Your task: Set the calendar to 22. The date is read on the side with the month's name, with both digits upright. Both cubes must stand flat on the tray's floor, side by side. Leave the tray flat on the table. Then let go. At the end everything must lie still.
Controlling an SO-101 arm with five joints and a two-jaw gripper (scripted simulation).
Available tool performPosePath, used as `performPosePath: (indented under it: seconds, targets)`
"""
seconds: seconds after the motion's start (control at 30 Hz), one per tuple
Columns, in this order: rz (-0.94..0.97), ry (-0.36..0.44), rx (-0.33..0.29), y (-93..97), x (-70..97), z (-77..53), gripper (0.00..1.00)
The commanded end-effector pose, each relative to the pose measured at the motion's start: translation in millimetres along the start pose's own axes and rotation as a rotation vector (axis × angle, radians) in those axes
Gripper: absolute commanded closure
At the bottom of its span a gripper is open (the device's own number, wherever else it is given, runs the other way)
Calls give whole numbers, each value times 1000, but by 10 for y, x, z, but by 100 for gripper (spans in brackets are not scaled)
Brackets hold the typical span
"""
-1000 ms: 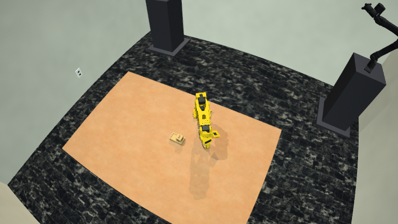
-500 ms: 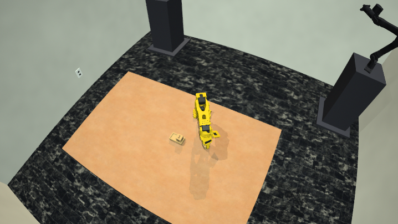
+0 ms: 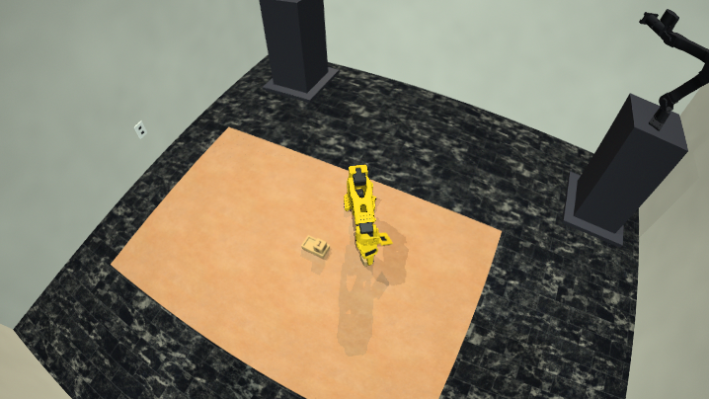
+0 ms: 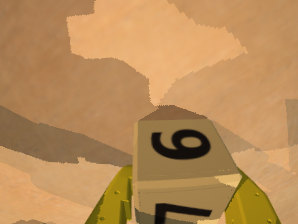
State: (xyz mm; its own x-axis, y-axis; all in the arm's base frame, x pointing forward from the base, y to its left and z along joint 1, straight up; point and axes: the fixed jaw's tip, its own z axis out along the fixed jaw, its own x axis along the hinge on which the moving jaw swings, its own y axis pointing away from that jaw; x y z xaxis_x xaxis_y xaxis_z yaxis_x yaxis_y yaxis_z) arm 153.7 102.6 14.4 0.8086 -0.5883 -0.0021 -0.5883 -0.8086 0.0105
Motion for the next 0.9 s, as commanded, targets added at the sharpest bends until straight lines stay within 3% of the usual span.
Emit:
performPosePath:
  seconds: [0.0,0.43,0.67,0.87]
  targets:
    - [1,9,32,-67,6,-63,100]
    - [1,9,32,-63,14,-302,100]
    - [1,10,32,-33,10,-493,100]
    - [1,10,32,-19,8,-553,100]
